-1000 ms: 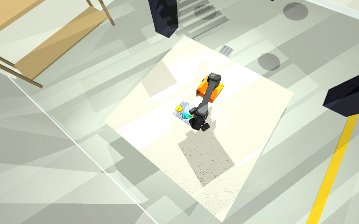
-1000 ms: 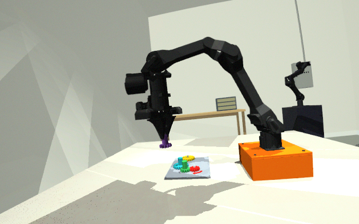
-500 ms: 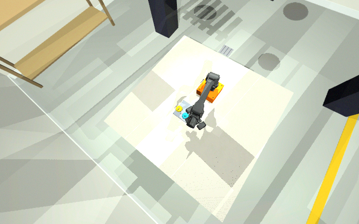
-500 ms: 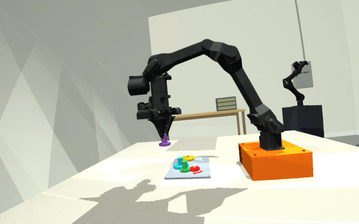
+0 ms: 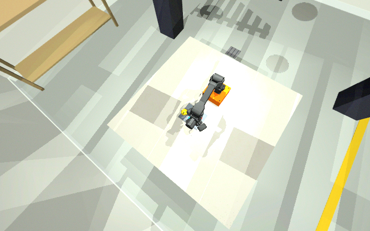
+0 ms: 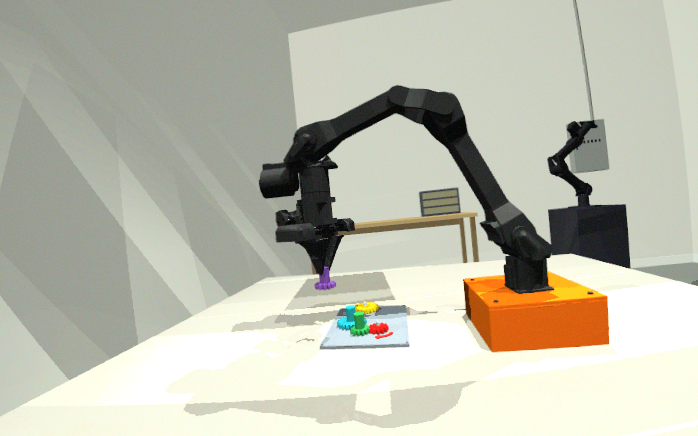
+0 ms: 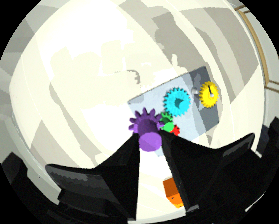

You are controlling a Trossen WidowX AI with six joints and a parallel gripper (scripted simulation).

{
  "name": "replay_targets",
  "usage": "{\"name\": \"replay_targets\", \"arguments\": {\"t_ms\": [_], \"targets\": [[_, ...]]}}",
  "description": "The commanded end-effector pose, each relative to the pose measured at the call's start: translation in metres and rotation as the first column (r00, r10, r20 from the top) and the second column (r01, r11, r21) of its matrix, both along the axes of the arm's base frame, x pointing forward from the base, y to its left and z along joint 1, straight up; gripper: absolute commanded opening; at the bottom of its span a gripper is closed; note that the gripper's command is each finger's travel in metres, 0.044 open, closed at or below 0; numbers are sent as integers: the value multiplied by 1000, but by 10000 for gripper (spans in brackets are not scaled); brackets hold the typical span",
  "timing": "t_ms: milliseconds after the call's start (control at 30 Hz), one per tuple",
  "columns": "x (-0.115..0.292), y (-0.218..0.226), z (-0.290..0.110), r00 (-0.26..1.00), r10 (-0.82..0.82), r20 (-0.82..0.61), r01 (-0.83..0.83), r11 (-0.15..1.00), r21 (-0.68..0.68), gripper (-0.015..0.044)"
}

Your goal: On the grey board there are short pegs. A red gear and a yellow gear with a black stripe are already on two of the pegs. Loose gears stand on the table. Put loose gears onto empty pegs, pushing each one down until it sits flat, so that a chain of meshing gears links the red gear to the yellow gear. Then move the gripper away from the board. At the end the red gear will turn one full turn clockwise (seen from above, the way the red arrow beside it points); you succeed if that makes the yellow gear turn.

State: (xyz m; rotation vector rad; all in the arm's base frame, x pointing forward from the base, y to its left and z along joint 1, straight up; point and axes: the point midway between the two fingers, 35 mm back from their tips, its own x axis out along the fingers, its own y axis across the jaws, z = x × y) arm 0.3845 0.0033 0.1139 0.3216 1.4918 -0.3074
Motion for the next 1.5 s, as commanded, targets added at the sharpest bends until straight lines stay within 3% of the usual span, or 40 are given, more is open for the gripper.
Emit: {"name": "replay_targets", "arguments": {"t_ms": [0, 1467], "targets": [[-3, -10, -8, 1000, 3, -10, -3, 1000, 0, 0], [-29, -121, -58, 1000, 3, -13, -3, 1000, -11, 0]]}}
